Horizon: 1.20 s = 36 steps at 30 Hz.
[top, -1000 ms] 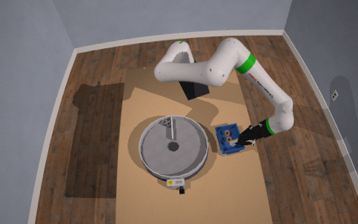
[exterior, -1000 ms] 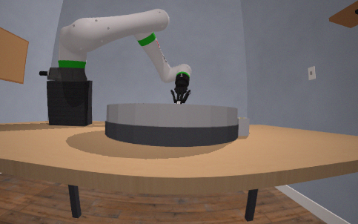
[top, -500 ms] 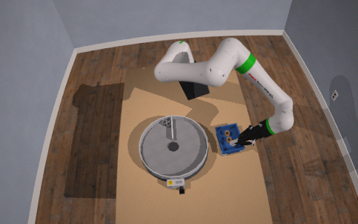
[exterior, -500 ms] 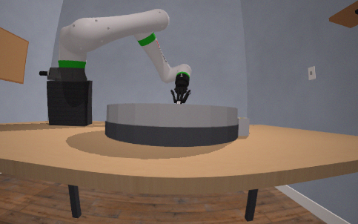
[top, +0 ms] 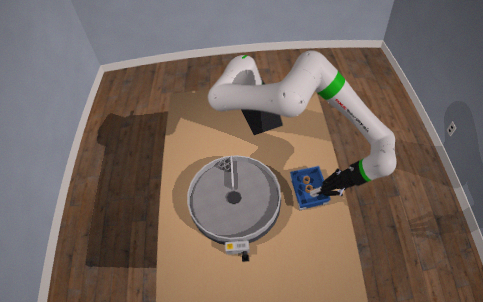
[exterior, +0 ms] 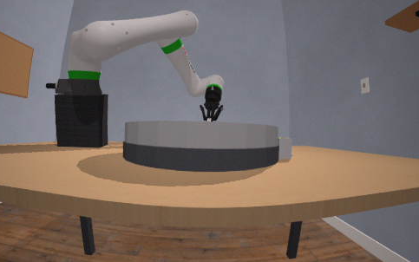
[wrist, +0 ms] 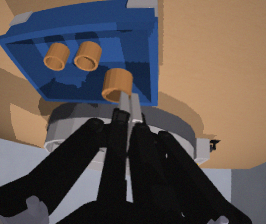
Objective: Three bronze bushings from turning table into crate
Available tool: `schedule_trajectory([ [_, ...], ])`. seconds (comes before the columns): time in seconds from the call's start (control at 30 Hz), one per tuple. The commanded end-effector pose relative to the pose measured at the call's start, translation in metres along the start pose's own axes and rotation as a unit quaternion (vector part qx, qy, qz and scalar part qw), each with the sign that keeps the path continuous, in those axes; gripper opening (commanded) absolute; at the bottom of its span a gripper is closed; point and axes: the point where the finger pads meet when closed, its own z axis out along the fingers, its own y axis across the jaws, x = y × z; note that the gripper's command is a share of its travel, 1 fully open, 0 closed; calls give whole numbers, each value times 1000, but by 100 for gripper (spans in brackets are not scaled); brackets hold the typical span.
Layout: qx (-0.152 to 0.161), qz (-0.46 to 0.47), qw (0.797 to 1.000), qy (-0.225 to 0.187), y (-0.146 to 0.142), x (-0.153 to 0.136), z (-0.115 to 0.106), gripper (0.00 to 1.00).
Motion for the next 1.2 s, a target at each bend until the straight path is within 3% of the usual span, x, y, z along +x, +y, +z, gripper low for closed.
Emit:
schedule_trajectory([
  [0.0, 0, 0, 1000, 0, 0, 0, 0, 0],
  [1.17, 0, 0, 1000, 0, 0, 25, 30, 0],
])
